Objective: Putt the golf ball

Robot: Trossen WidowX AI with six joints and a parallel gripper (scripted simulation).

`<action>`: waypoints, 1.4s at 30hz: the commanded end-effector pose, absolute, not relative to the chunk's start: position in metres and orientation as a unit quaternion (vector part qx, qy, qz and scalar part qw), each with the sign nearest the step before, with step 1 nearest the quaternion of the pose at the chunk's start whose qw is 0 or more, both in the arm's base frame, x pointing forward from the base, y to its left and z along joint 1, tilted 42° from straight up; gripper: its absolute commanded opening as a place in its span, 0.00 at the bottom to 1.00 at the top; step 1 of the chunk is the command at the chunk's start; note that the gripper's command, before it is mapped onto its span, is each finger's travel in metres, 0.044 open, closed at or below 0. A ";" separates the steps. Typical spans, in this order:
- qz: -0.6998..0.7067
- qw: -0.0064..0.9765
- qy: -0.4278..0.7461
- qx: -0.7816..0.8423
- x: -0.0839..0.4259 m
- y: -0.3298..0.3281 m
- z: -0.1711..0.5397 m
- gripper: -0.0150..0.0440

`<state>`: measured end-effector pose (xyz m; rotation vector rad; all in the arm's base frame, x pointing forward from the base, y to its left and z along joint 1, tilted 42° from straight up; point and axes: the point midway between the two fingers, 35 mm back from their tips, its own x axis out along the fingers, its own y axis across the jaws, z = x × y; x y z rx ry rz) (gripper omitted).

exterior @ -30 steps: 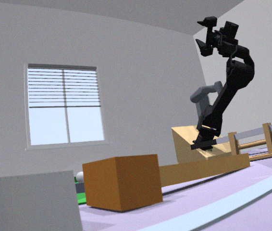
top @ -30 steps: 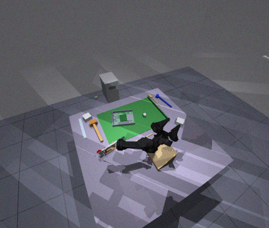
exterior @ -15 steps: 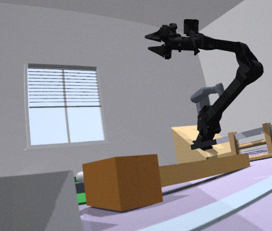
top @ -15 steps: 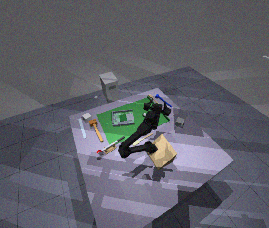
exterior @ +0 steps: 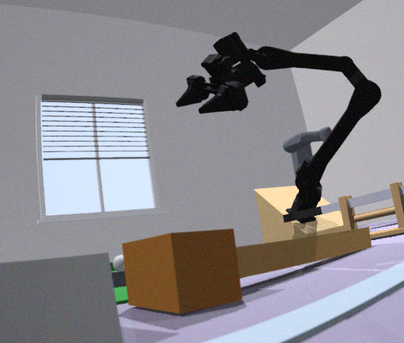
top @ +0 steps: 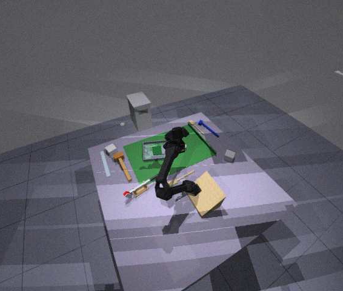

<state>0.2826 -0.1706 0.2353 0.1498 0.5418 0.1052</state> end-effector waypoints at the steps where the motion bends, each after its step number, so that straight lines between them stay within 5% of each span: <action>1: 0.189 0.939 0.287 -0.007 0.300 -0.111 0.222 1.00; 16: 0.688 0.663 0.151 -0.254 0.246 0.113 0.196 1.00; 42: 0.704 0.647 0.138 -0.259 0.241 0.146 0.159 1.00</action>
